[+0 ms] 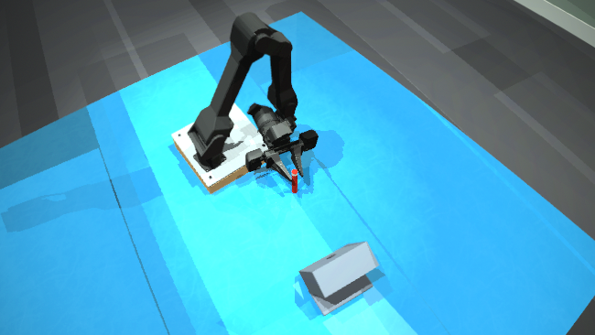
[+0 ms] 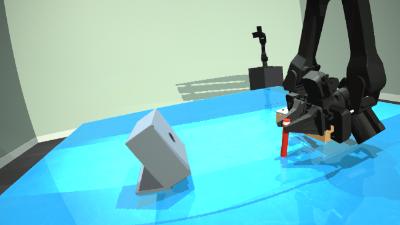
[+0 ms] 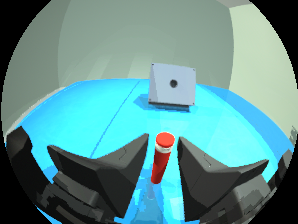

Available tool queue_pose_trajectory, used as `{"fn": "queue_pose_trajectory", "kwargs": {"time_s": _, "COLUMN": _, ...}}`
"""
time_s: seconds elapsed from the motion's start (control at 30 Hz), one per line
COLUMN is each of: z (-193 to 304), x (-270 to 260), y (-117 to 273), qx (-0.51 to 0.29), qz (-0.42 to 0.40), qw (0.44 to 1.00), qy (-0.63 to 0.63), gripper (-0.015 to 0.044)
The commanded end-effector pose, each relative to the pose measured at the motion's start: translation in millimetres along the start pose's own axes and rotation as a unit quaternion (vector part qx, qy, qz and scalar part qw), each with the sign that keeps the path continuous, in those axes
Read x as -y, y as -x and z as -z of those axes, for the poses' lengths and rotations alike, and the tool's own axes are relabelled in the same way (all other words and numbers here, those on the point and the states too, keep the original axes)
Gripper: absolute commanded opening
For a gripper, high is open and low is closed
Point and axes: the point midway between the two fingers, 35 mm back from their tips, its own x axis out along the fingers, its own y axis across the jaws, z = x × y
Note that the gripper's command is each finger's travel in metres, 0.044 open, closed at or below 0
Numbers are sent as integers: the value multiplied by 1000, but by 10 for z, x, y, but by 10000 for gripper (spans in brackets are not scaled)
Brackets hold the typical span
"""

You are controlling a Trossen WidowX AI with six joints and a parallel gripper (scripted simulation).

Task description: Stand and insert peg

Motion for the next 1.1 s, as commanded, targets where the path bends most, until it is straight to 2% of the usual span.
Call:
{"fn": "queue_pose_trajectory", "kwargs": {"time_s": 0.0, "z": -1, "x": -1, "y": 0, "qx": 0, "qz": 0, "qw": 1000, "qy": 0, "gripper": 130}}
{"fn": "queue_pose_trajectory", "kwargs": {"time_s": 0.9, "z": -1, "x": -1, "y": 0, "qx": 0, "qz": 0, "qw": 1000, "qy": 0, "gripper": 130}}
{"fn": "queue_pose_trajectory", "kwargs": {"time_s": 1.07, "z": -1, "x": -1, "y": 0, "qx": 0, "qz": 0, "qw": 1000, "qy": 0, "gripper": 261}}
